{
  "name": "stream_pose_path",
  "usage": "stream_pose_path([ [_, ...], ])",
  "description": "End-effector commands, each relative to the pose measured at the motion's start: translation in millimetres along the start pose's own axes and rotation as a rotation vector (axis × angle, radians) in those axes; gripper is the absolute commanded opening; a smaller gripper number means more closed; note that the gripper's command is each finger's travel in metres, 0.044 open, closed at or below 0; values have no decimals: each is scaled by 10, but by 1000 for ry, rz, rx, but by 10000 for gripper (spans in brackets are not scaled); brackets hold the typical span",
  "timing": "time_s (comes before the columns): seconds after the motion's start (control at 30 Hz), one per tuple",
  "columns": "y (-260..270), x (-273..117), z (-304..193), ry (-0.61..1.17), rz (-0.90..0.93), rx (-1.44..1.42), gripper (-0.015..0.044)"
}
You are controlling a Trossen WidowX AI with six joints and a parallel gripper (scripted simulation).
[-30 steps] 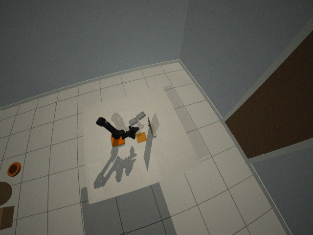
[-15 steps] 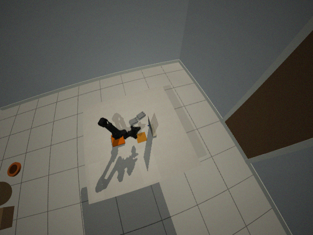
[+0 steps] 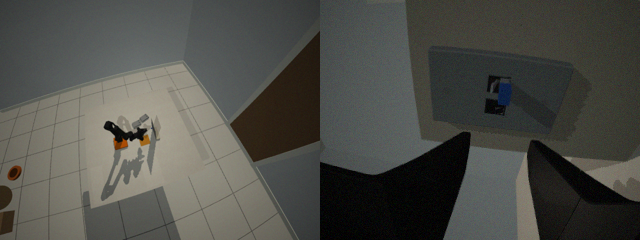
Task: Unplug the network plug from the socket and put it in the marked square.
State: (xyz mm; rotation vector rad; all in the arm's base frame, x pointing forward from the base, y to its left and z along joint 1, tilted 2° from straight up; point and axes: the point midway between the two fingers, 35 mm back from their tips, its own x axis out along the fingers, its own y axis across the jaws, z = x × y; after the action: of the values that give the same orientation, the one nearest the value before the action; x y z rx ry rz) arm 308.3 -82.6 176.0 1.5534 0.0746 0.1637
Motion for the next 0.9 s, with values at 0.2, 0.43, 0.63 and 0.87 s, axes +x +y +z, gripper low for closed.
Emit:
stream_pose_path([
  [0.2,4,159,56,-2,0,-2,156],
  [0.43,9,267,88,-2,0,-2,156],
  [0.63,10,361,112,-2,1,-2,156],
  [0.87,8,473,137,-2,2,-3,156],
])
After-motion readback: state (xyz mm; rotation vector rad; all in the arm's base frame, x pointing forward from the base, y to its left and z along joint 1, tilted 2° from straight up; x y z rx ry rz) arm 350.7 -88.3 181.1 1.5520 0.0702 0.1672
